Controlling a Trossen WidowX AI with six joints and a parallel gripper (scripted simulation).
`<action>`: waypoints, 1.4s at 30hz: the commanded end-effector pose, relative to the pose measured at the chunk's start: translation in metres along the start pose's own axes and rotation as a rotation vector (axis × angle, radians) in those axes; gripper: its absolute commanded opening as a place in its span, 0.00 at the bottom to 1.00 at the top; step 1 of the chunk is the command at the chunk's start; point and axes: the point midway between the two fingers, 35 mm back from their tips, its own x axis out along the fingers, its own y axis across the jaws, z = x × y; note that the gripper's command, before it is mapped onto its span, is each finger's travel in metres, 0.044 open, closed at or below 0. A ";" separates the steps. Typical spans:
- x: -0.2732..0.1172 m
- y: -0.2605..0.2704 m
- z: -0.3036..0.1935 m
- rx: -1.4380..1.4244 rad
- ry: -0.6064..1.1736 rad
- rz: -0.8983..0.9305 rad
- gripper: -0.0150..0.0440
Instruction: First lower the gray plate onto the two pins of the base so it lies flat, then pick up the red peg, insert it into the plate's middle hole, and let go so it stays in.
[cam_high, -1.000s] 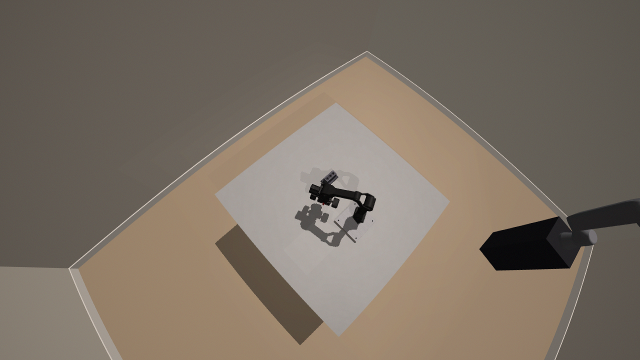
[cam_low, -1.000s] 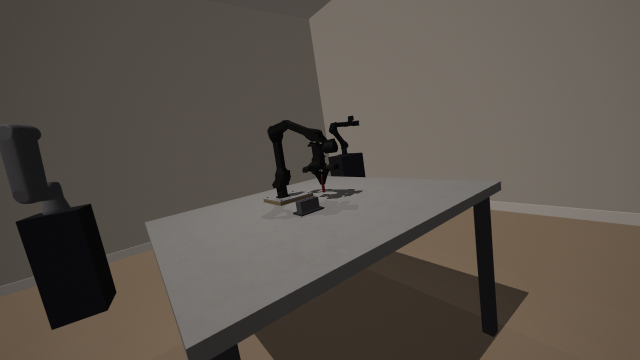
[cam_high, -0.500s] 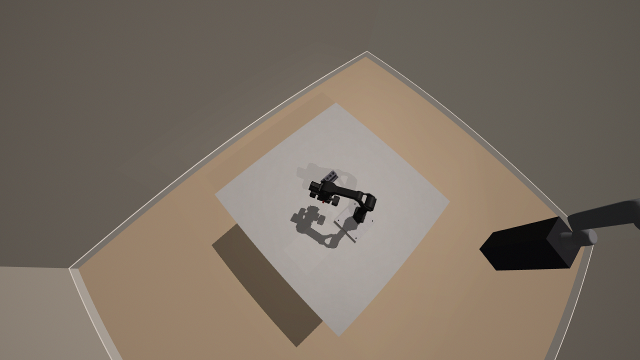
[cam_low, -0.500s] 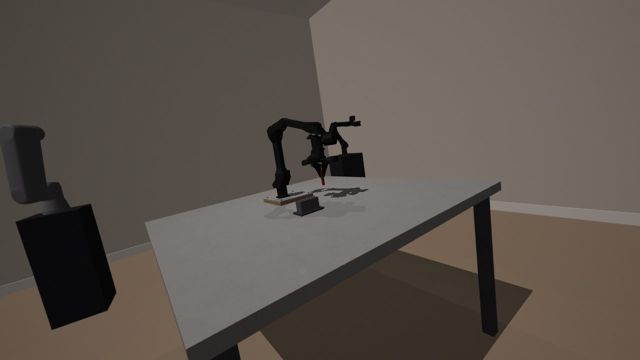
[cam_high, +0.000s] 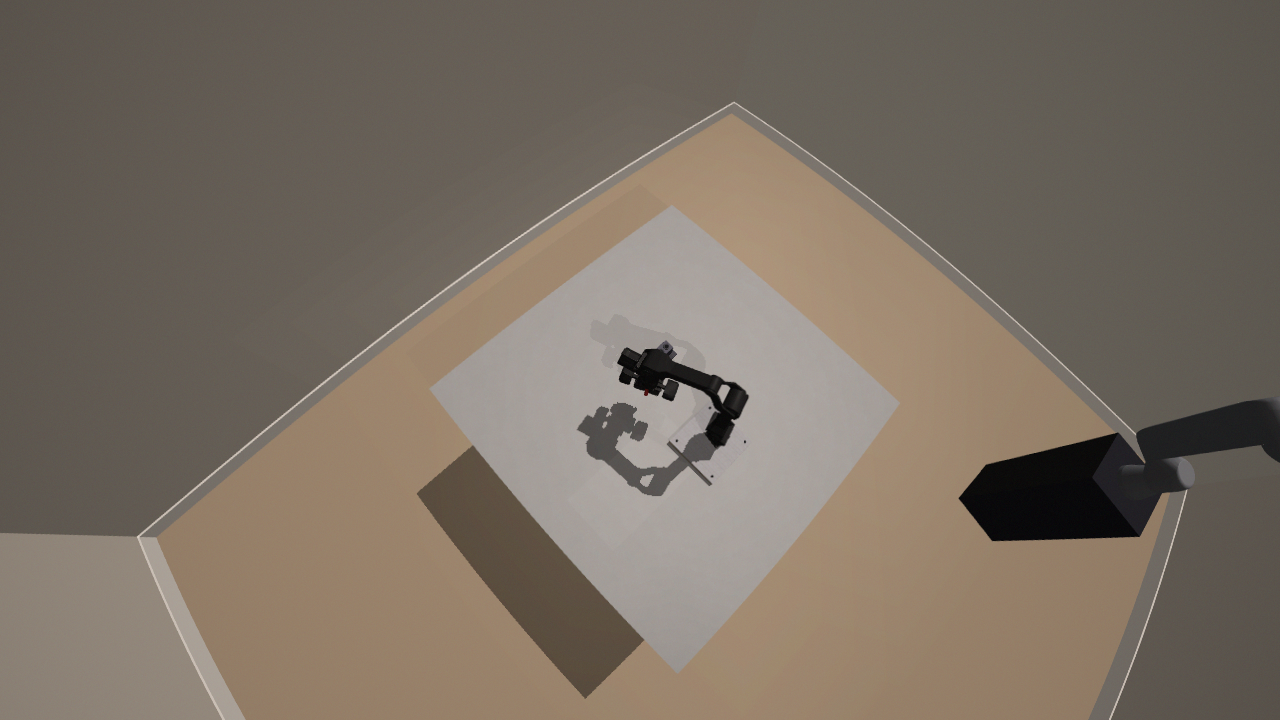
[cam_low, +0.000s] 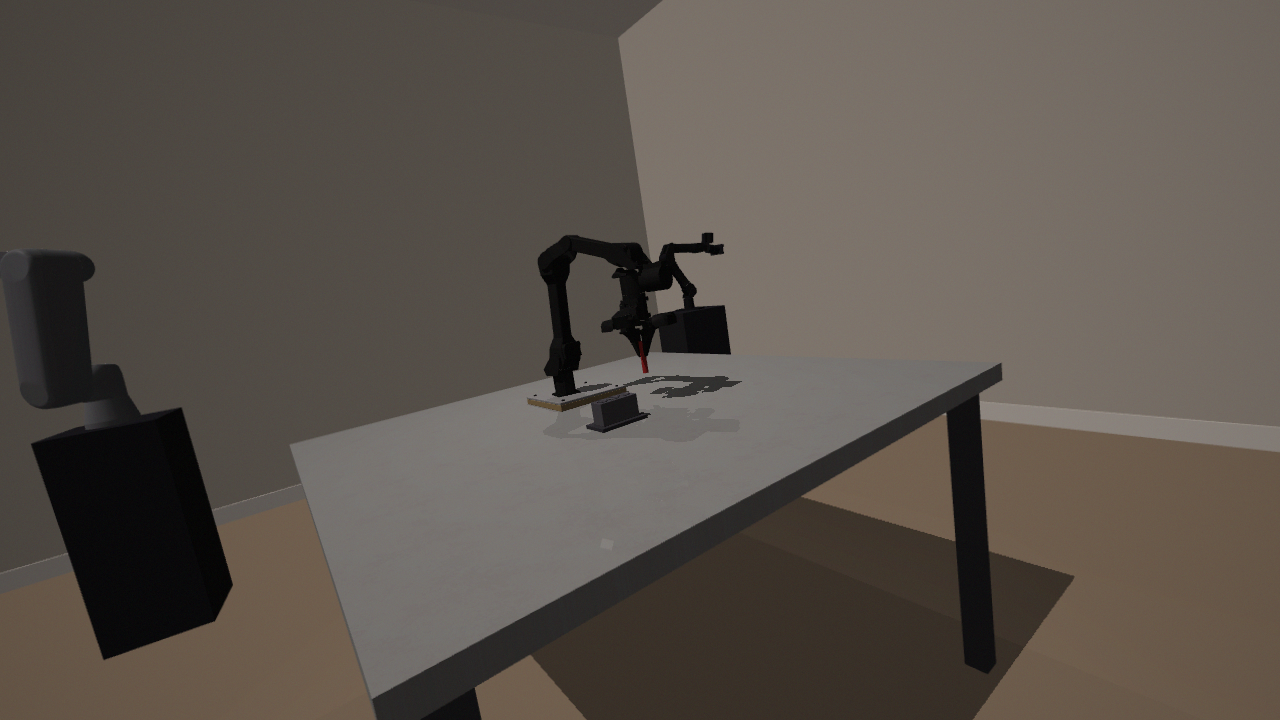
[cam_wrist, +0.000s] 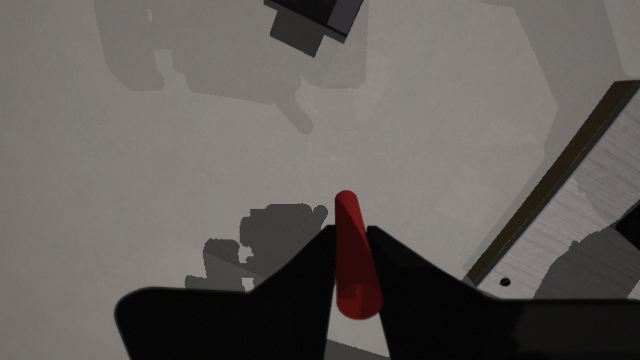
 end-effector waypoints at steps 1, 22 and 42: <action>0.000 0.003 0.009 -0.002 0.000 -0.003 0.25; -0.001 0.013 0.071 0.028 -0.014 -0.004 0.25; -0.001 0.014 0.132 0.006 -0.012 -0.005 0.25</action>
